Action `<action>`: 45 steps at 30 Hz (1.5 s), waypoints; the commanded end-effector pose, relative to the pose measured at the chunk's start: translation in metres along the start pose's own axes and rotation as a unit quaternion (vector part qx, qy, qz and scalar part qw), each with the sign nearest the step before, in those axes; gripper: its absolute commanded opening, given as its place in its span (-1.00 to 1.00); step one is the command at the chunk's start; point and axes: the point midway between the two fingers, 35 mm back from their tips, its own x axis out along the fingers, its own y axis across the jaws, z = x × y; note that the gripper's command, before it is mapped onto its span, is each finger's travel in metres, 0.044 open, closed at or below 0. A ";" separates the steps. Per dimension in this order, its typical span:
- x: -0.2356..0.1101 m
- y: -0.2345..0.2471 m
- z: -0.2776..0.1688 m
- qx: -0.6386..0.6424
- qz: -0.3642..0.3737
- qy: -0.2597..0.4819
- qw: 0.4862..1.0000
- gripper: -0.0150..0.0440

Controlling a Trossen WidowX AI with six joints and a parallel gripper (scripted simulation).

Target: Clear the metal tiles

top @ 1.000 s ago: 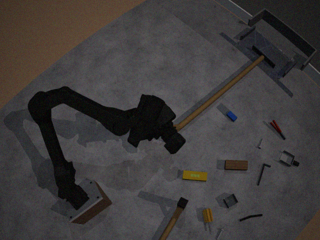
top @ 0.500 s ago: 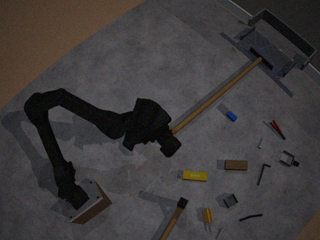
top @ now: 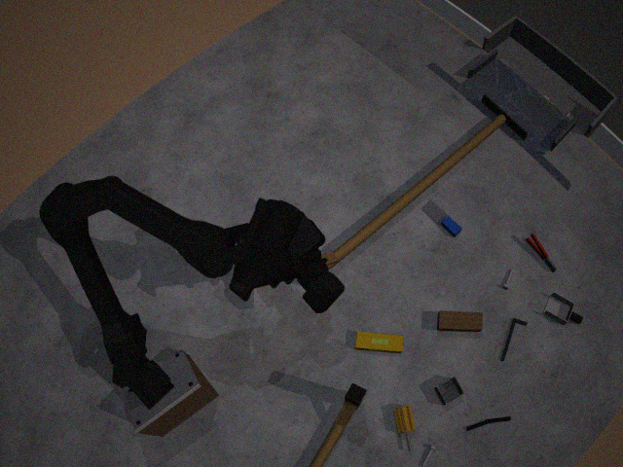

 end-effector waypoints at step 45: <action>-0.026 0.002 -0.041 -0.003 0.000 -0.007 1.000 -0.49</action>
